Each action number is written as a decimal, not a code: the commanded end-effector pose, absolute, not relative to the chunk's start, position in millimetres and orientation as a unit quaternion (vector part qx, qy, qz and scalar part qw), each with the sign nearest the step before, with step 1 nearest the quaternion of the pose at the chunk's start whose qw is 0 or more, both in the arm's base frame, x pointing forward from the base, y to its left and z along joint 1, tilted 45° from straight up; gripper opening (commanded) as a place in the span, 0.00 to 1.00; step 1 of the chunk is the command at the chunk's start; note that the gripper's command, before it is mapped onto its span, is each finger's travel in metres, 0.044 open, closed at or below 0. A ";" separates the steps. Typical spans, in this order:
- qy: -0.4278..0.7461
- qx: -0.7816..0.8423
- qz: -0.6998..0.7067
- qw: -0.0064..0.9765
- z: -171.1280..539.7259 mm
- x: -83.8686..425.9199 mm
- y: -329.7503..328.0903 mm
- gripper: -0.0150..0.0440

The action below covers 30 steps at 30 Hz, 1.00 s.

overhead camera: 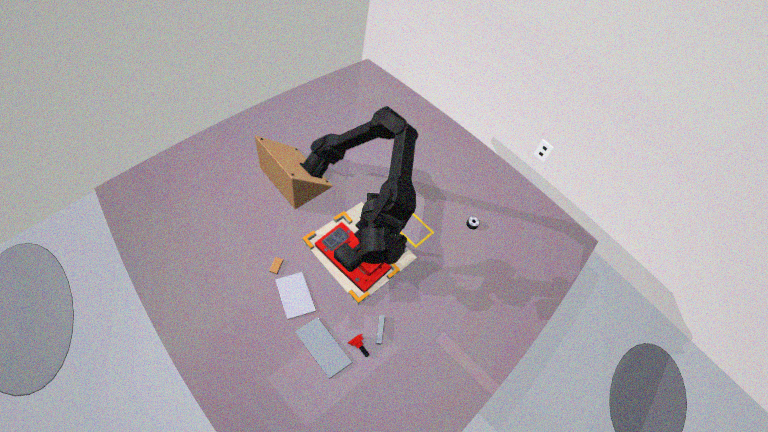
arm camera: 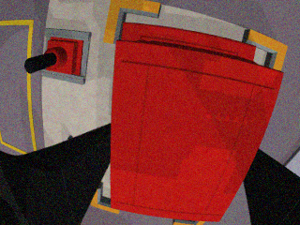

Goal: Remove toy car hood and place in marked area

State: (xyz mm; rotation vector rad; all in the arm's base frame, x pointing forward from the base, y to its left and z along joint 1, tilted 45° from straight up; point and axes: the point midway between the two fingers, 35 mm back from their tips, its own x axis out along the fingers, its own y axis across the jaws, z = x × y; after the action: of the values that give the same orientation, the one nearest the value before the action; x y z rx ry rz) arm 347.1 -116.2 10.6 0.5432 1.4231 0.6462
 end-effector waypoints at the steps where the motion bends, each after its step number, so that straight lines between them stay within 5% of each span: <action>1: 0.636 0.240 0.288 0.675 18.2 345.4 -125.1 0.25; 30: 0.635 0.240 0.285 0.677 92.5 341.8 -62.6 0.25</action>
State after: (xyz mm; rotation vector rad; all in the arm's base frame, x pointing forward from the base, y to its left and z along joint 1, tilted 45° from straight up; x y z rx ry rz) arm 344.1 -72.4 79.1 0.5385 1.4346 0.6400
